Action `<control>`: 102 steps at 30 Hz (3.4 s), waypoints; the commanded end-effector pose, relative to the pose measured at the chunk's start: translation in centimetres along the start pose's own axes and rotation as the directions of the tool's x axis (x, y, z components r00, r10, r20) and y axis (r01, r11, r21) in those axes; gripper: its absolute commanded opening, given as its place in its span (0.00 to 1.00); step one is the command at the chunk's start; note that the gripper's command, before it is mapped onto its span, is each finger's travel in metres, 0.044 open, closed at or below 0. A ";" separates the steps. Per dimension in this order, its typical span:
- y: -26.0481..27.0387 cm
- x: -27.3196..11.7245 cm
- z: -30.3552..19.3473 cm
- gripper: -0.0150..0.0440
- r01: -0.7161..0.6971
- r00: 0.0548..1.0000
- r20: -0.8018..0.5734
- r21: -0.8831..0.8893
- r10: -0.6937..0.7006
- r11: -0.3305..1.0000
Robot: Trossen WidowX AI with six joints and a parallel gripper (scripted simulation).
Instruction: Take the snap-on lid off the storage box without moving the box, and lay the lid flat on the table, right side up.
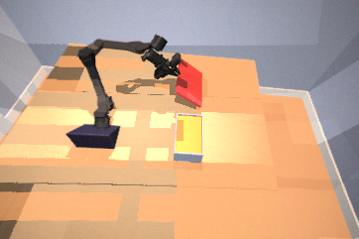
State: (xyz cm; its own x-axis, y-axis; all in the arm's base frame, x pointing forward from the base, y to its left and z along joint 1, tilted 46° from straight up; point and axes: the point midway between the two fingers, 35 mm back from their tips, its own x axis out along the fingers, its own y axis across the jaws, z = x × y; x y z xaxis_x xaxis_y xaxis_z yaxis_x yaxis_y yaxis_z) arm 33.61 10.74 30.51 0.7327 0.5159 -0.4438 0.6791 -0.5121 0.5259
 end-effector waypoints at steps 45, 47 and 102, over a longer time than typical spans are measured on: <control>-2.5 2.2 -0.1 0.25 -0.019 1.000 -0.002 0.001 0.019 1.000; -2.6 2.3 -0.1 0.25 -0.019 1.000 -0.002 0.001 0.019 1.000; -5.9 5.1 -0.2 0.25 -0.020 1.000 -0.005 0.003 0.020 1.000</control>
State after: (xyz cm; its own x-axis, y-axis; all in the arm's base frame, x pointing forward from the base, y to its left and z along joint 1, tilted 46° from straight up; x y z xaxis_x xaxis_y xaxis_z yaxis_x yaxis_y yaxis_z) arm 33.54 15.96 25.99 0.7600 0.4995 -0.4159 0.6483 -0.5363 0.5405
